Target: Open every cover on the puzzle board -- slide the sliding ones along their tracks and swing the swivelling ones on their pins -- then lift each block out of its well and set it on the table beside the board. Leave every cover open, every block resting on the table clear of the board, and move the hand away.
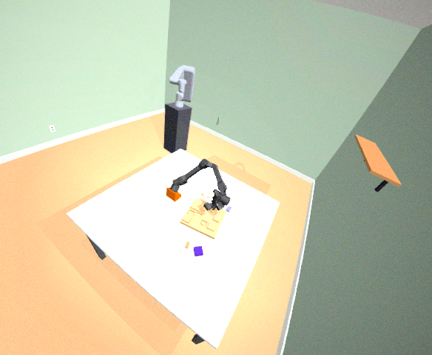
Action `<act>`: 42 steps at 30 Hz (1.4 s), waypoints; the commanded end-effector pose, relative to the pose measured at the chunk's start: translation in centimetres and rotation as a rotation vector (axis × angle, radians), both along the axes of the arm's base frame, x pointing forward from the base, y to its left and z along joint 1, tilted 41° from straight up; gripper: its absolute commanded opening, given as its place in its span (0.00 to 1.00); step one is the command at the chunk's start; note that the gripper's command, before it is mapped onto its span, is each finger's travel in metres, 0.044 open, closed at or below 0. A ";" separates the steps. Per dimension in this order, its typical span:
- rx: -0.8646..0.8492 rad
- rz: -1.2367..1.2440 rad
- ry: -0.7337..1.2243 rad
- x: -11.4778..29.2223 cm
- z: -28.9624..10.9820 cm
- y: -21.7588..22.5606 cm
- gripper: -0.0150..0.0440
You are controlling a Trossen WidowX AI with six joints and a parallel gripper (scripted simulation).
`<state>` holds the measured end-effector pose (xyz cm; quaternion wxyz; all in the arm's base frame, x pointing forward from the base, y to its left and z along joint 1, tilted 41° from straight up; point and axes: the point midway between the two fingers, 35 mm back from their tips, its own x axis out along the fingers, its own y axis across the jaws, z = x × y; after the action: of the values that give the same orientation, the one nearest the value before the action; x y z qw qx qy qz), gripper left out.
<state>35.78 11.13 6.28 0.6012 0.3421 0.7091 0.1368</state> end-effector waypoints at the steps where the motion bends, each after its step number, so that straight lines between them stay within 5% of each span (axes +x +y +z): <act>1: 0.000 0.000 0.000 0.0 -0.1 0.1 0.25; 42: 0.003 0.003 -0.004 0.2 -0.8 1.2 0.25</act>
<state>35.93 12.15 5.44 0.6021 0.3412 0.7085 0.1383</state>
